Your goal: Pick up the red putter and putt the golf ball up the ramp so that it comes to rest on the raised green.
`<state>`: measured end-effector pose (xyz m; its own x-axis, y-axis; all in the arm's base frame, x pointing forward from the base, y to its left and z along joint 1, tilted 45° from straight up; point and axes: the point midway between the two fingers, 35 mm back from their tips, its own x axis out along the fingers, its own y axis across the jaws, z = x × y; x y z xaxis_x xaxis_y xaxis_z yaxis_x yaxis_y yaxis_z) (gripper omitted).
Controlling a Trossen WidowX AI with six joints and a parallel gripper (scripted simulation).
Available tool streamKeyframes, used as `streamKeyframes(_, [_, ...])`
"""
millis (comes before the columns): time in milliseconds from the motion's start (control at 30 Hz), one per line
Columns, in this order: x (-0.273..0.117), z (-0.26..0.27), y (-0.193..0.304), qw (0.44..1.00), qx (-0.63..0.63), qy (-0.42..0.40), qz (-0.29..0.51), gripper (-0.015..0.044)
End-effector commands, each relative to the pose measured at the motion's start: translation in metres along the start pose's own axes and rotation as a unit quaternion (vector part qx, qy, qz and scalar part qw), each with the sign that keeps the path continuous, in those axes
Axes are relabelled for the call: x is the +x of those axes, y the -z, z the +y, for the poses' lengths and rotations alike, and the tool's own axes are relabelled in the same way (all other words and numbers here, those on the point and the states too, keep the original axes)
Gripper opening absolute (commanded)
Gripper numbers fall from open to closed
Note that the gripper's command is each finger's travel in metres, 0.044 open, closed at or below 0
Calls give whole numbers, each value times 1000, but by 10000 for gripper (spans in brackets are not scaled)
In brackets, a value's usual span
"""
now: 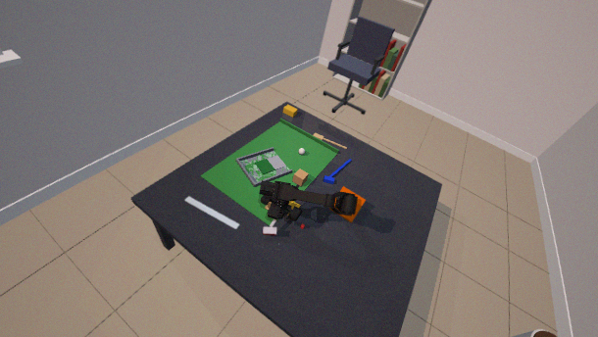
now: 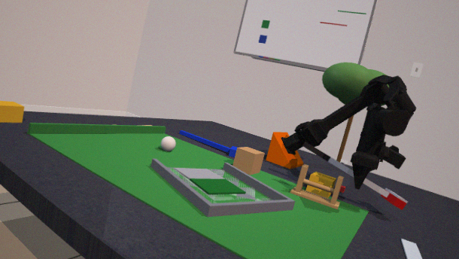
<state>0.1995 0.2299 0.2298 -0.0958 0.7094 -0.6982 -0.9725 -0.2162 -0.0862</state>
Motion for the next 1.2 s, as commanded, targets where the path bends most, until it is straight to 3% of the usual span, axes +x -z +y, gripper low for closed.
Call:
streamKeyframes(0, [-23, -2, -2, 1000, -3, 3, -3, 0])
streamKeyframes(233, [-59, 3, -4, 1000, -1, 4, -5, 0])
streamKeyframes(367, [-54, 2, -1, 1000, 2, 3, -2, 0])
streamKeyframes(567, [-72, -19, 6, 998, 2, 63, 9, 0])
streamKeyframes(1167, [-80, -106, 118, 969, 158, 130, 139, 0])
